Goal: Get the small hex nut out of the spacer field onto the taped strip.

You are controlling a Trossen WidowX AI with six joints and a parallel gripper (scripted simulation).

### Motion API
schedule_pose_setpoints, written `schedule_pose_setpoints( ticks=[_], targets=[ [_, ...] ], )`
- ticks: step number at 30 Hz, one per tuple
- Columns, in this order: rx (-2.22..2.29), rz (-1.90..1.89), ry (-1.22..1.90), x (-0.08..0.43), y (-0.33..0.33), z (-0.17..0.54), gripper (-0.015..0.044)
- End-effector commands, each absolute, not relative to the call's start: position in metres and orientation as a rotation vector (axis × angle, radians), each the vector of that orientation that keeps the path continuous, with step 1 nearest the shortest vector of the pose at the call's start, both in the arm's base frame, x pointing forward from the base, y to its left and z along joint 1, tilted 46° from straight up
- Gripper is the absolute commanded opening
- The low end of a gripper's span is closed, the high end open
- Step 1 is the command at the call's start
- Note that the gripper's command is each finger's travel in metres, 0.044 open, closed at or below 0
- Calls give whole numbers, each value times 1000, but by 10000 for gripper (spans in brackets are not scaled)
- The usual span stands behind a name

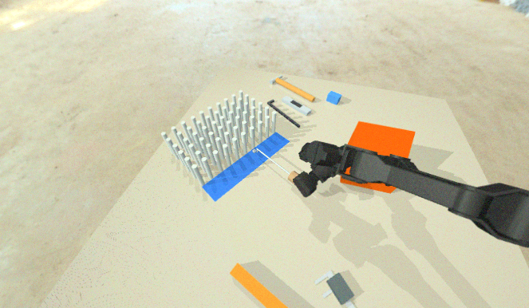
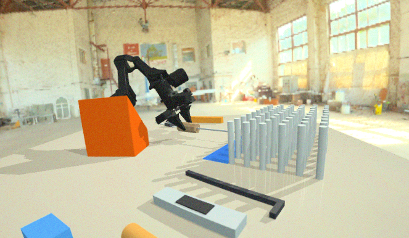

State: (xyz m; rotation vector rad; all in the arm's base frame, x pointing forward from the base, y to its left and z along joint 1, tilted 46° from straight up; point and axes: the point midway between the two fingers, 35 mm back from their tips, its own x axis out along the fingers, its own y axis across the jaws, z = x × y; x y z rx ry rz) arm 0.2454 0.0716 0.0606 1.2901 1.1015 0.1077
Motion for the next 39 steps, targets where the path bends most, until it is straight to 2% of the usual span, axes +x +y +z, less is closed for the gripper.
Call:
schedule_pose_setpoints(
  ticks=[1, 35, 39],
  targets=[
    [1293, 99, 1092, 235, 73, 64, 0],
    [1284, 99, 1096, 238, -22, 151, 0],
    [1303, 54, 1124, 240, -18, 138, 0]
  ],
)
